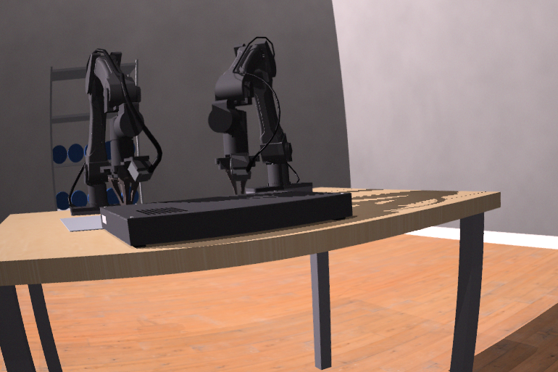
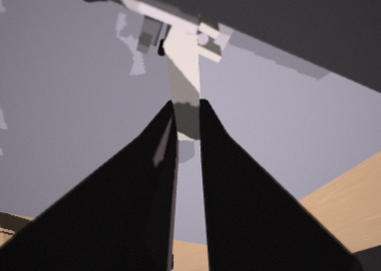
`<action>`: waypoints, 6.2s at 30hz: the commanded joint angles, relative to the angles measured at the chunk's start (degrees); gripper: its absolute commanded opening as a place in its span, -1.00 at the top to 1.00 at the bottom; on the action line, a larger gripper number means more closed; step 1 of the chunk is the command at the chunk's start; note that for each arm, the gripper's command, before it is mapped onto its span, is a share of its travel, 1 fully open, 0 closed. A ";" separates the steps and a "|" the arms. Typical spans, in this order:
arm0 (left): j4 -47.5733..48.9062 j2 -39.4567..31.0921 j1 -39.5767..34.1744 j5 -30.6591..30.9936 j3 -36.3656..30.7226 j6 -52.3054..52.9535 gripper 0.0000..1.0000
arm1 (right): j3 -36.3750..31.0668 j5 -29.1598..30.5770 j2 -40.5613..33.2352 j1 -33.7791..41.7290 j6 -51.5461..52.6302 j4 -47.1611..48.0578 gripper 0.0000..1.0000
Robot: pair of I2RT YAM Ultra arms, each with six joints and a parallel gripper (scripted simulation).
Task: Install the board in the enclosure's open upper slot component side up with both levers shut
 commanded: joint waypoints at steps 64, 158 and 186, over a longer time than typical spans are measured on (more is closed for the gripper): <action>-2.19 1.93 -1.65 -0.35 4.41 -26.46 0.94 | -0.15 -0.64 -0.70 2.57 27.52 0.52 0.93; -3.49 -25.91 2.10 -22.22 -0.11 -18.67 -0.28 | 10.25 -0.05 -3.21 2.57 29.58 -12.41 -0.28; 45.59 -60.83 31.57 -10.04 -22.14 20.62 -0.28 | 10.25 -0.05 -3.21 2.57 29.58 -12.41 -0.28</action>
